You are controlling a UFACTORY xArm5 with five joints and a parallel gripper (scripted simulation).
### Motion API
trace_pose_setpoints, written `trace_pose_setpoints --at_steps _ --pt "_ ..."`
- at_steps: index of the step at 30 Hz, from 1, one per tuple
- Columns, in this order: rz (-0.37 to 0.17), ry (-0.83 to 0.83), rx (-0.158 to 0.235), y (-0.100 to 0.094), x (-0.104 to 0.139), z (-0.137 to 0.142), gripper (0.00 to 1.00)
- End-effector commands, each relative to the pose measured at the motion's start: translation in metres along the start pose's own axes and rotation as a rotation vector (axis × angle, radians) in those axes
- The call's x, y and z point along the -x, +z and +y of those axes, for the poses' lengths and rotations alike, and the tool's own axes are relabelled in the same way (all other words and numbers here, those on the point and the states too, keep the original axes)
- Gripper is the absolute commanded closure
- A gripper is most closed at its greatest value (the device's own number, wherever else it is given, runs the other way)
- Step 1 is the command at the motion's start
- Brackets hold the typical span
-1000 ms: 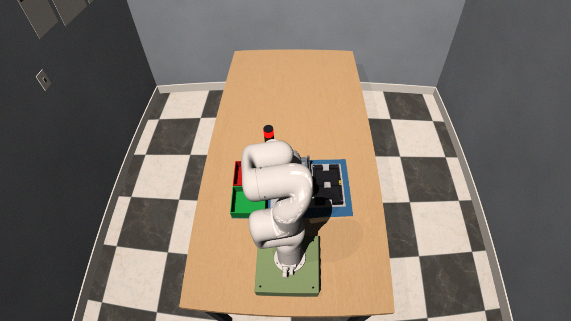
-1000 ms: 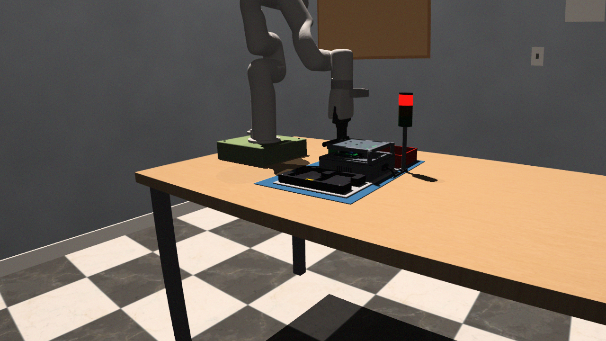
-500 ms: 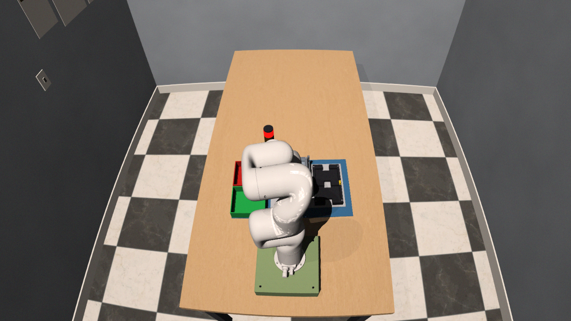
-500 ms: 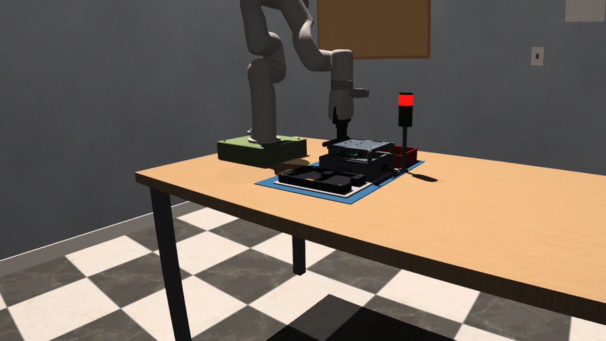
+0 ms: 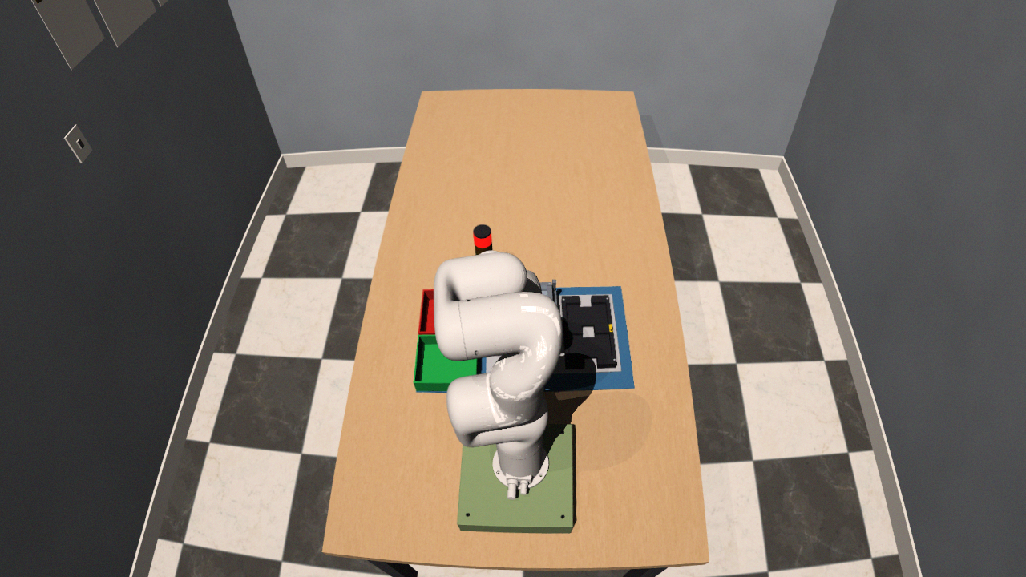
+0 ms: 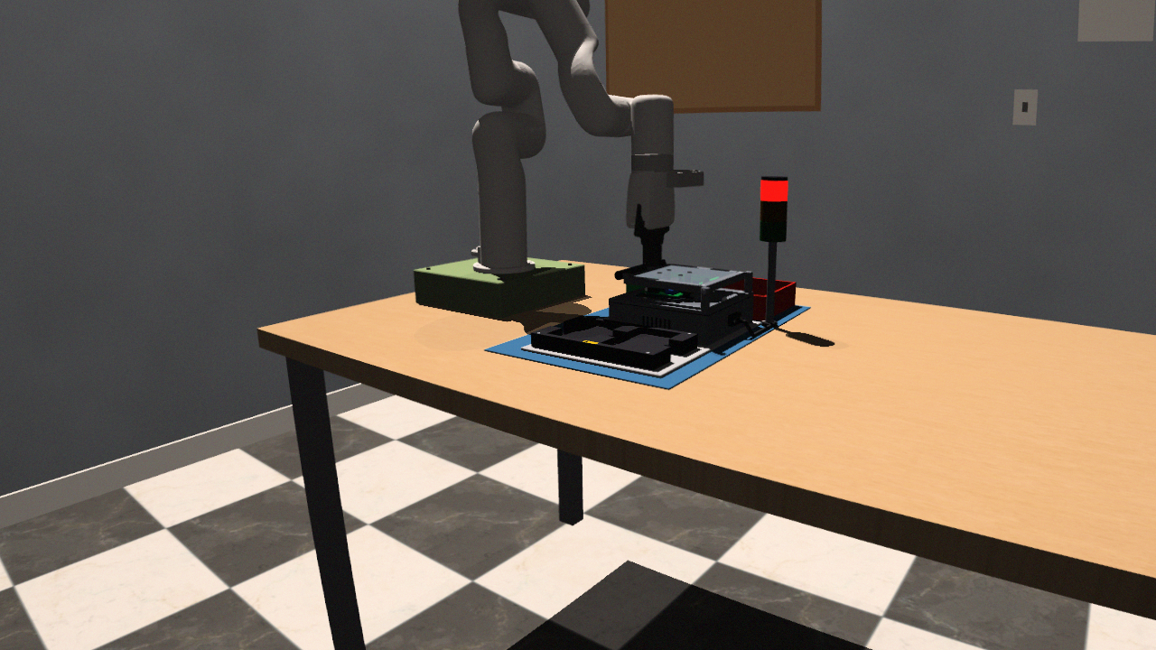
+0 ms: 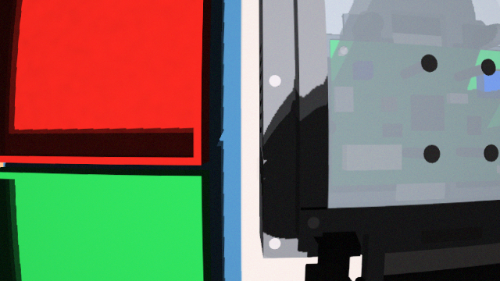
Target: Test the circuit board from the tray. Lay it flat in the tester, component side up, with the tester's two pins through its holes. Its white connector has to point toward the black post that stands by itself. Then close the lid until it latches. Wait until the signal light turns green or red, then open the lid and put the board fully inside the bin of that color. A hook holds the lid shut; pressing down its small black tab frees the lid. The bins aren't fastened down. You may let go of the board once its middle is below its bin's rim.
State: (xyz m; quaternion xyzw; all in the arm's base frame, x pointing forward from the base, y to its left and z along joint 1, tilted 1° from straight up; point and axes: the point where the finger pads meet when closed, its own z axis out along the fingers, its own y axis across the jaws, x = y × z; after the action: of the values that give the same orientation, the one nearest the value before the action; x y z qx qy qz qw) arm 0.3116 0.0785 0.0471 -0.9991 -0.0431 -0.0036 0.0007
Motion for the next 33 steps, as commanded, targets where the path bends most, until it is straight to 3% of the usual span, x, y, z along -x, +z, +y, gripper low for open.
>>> trace_pose_setpoints --at_steps 1,23,33 --pt "0.002 0.0 0.0 0.0 -0.001 0.0 1.0" --pt "0.002 0.0 0.0 0.001 -0.001 0.0 1.0" --pt "0.002 0.0 0.0 -0.035 -0.001 0.0 1.0"
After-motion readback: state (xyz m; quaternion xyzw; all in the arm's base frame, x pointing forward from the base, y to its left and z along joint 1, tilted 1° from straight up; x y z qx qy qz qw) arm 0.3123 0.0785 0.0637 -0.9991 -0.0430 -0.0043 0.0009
